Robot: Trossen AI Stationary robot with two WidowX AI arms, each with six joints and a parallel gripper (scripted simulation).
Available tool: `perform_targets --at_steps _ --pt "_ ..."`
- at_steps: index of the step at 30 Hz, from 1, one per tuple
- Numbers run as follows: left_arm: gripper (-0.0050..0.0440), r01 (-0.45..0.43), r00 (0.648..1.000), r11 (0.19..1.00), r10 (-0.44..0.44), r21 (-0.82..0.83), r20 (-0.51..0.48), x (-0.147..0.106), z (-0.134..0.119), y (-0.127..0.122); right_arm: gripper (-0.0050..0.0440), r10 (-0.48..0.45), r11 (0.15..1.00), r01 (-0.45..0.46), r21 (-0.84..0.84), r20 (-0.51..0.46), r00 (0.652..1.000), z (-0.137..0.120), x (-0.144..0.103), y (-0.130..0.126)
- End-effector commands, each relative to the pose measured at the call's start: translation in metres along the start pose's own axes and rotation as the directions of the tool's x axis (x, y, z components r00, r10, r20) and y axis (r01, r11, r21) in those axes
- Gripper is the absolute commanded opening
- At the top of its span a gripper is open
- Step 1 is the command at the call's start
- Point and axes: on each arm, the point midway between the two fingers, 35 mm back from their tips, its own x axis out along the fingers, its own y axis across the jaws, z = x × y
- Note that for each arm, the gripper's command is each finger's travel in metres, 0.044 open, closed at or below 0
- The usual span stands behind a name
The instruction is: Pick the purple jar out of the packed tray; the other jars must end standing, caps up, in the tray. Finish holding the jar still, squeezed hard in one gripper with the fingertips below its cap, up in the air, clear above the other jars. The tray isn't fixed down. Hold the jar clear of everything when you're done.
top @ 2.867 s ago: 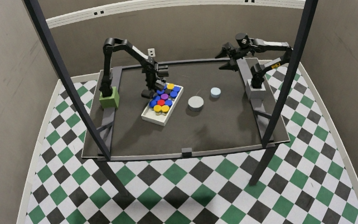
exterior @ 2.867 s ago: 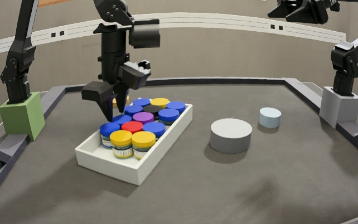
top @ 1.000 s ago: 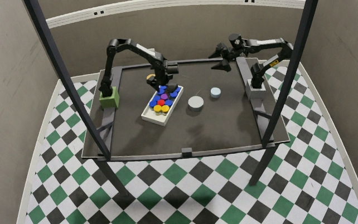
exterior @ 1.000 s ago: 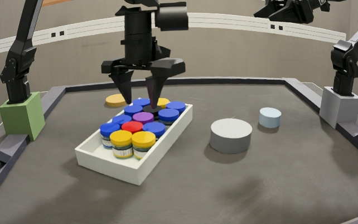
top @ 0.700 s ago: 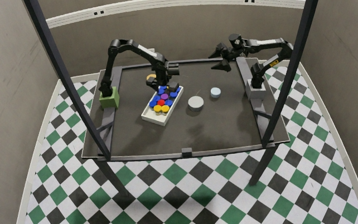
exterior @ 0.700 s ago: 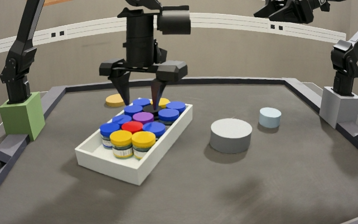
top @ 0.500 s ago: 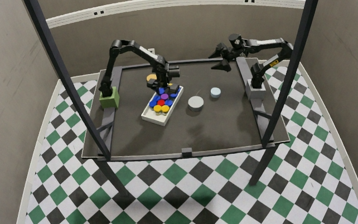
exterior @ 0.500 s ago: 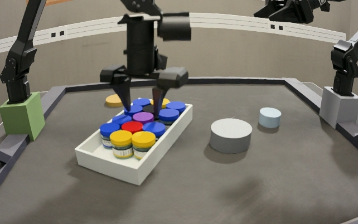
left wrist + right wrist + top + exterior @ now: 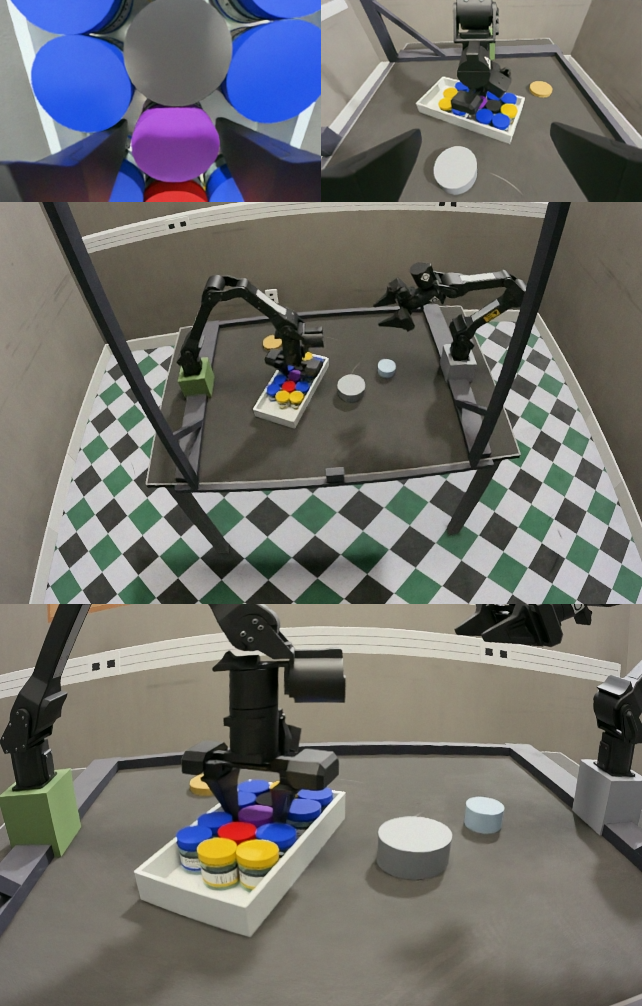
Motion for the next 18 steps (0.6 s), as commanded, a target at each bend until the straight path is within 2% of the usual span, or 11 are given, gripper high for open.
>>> perform_targets --at_steps 1,10,12,13,18 --pt "0.0233 0.040 0.999 0.999 -0.040 0.000 0.015 -0.011 0.001 -0.009 0.0440 -0.007 1.000 0.007 0.004 0.026 1.000 0.009 -0.003 -0.002" --pt "0.0173 0.038 0.999 0.999 -0.038 0.002 0.015 -0.011 0.002 -0.008 0.0440 -0.007 1.000 0.007 0.004 0.026 1.000 0.009 -0.003 -0.002" --pt "0.0173 0.038 0.999 0.999 -0.038 0.002 0.015 -0.011 0.002 -0.008 0.0440 -0.007 1.000 0.007 0.004 0.026 1.000 0.009 -0.003 -0.002" --pt "0.0149 0.035 0.999 0.999 -0.035 0.002 0.013 -0.010 0.001 -0.006 0.0440 -0.007 1.000 0.007 0.004 0.026 1.000 0.009 -0.003 -0.002" --pt "0.0029 0.059 0.998 0.998 -0.059 0.002 0.023 -0.039 0.003 -0.011 0.0440 -0.007 1.000 0.007 0.004 0.026 1.000 0.009 -0.003 -0.002"
